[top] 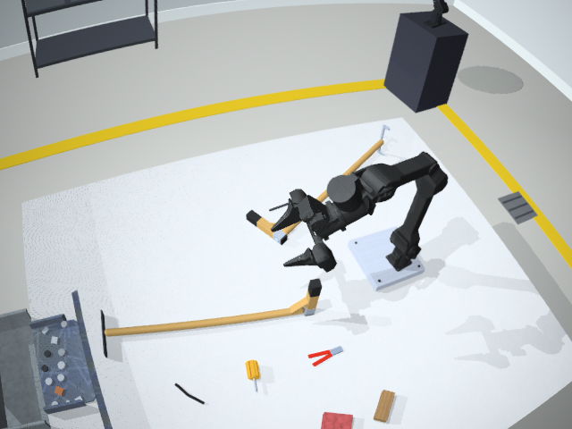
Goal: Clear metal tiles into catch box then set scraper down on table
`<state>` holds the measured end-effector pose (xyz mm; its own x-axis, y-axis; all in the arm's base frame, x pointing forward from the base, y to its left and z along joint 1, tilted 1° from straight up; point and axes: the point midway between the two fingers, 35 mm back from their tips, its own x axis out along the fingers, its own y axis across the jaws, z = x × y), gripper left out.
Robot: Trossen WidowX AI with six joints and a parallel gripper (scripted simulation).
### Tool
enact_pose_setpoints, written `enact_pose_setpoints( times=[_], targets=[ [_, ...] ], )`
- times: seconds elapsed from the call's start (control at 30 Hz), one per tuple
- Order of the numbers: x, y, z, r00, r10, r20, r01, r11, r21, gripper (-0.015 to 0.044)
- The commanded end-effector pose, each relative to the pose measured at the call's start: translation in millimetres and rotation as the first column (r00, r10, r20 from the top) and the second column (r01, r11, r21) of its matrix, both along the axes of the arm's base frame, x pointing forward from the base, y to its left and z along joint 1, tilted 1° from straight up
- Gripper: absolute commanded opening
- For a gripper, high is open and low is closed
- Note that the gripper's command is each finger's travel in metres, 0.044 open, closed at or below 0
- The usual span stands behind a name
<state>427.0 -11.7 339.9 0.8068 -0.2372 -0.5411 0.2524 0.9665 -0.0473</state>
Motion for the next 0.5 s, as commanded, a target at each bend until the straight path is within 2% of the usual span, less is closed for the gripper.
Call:
enact_pose_setpoints(
  times=[0.0,0.47],
  targets=[
    [12.7,-2.7,-8.7,1.0,0.001,-0.03,-0.001,1.0,0.007,0.044],
    [47.9,-15.4,-40.3,0.993,-0.002,-0.121,0.006,1.0,0.03,0.044]
  ],
)
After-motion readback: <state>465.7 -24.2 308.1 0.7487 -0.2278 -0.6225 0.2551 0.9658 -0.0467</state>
